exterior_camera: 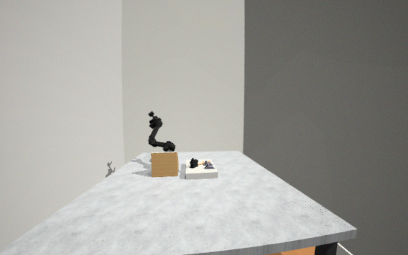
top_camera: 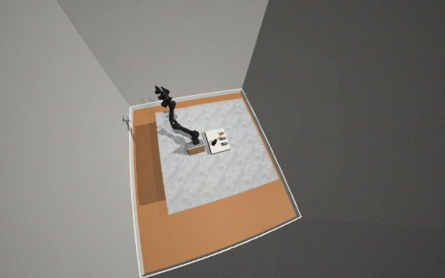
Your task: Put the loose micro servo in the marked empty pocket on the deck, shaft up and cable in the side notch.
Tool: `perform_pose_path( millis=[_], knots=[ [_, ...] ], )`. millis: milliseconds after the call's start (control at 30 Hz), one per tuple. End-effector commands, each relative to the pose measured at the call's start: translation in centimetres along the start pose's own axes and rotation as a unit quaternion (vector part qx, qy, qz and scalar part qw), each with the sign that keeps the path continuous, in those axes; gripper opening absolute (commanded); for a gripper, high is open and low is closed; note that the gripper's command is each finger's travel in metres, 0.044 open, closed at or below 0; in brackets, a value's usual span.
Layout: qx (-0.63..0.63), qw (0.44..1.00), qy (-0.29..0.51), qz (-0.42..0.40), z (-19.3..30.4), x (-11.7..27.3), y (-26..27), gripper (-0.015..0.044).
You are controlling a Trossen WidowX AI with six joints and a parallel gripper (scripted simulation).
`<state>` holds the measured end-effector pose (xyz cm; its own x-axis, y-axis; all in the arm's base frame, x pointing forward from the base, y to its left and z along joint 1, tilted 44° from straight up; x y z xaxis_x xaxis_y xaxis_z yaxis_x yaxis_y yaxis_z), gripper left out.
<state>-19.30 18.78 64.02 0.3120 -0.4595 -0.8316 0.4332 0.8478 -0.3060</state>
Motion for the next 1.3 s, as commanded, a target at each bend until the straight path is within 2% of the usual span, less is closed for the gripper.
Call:
perform_pose_path(
  millis=[0, 233, 533, 1000, 1267],
  knots=[
    [0.012, 0.998, 0.053, 0.011, 3.6, 0.7, -1.0, 0.044],
    [0.024, 0.991, 0.126, 0.027, 8.6, 2.2, -2.5, 0.044],
    [0.041, 0.963, 0.262, 0.044, 17.4, 6.3, -4.7, 0.044],
    [0.049, 0.915, 0.397, 0.053, 25.7, 12.6, -6.6, 0.044],
    [0.044, 0.904, 0.421, 0.054, 27.2, 14.0, -6.9, 0.044]
  ],
)
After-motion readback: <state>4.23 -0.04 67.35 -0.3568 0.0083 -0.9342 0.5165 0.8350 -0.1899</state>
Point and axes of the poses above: the point midway between the two fingers, 35 mm back from their tips, its own x axis back along the fingers, its own y axis across the jaws, z = x × y, the point moved 3 cm from there along x, back along the fingers, and after that the axes turned 14 degrees about -x, right-handed, at the moved point
